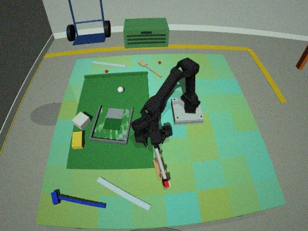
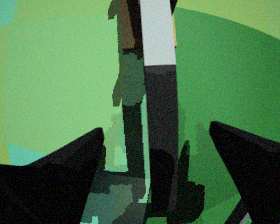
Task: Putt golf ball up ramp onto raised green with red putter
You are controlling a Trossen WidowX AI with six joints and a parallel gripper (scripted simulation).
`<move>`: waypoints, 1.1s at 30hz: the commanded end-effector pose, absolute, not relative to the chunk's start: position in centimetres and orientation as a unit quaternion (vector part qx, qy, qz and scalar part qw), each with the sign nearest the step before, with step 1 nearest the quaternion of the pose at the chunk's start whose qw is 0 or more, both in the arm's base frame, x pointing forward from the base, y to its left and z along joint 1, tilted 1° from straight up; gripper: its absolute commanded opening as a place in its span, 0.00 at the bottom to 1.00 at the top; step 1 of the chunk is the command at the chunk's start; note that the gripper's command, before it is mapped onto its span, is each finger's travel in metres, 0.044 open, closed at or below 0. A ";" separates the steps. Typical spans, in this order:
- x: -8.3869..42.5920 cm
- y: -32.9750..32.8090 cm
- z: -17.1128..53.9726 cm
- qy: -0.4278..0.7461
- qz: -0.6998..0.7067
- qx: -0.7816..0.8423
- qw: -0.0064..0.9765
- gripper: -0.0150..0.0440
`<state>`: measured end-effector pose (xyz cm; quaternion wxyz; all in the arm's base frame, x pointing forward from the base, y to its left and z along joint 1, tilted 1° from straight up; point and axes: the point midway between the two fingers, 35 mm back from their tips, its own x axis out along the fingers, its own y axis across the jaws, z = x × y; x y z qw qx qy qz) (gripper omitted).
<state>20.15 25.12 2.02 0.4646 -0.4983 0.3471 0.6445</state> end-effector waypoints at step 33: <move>20.3 25.4 9.8 0.346 0.644 -0.498 0.465 0.25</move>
